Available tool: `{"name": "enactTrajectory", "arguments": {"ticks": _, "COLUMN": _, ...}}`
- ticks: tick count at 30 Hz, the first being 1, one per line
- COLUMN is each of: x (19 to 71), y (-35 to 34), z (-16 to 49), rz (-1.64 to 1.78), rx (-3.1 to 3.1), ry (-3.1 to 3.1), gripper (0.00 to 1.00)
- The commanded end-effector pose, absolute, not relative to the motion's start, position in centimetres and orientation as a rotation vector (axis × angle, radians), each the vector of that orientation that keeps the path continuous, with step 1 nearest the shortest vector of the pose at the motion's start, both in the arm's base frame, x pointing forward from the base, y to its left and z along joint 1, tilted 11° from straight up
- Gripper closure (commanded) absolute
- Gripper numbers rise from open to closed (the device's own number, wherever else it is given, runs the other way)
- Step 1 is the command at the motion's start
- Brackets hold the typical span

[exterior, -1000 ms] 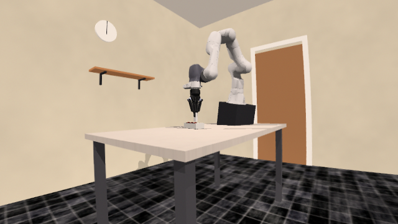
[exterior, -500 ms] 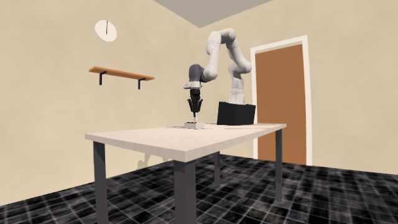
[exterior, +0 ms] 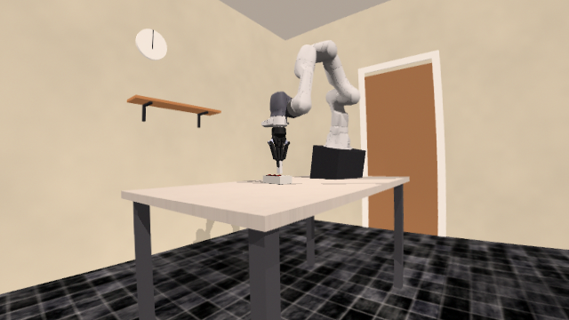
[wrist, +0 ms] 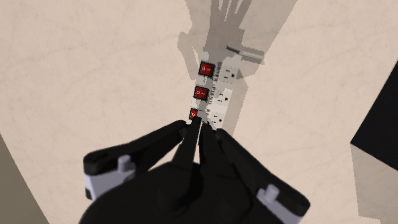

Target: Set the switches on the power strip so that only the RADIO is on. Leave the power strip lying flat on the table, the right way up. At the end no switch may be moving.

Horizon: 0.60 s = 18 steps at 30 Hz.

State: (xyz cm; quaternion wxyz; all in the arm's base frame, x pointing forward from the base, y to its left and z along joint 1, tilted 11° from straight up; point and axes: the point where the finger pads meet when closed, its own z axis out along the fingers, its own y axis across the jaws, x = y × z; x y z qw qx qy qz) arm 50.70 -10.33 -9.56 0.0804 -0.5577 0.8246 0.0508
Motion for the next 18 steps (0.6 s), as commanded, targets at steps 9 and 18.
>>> {"name": "enactTrajectory", "arguments": {"ticks": 9, "x": 50.90, "y": -10.41, "z": -9.55, "rz": 0.148, "rx": -1.667, "ry": 2.463, "gripper": 1.00}}
{"name": "enactTrajectory", "arguments": {"ticks": 18, "x": 50.96, "y": -10.43, "z": -9.55, "rz": 0.148, "rx": -1.667, "ry": 2.463, "gripper": 1.00}}
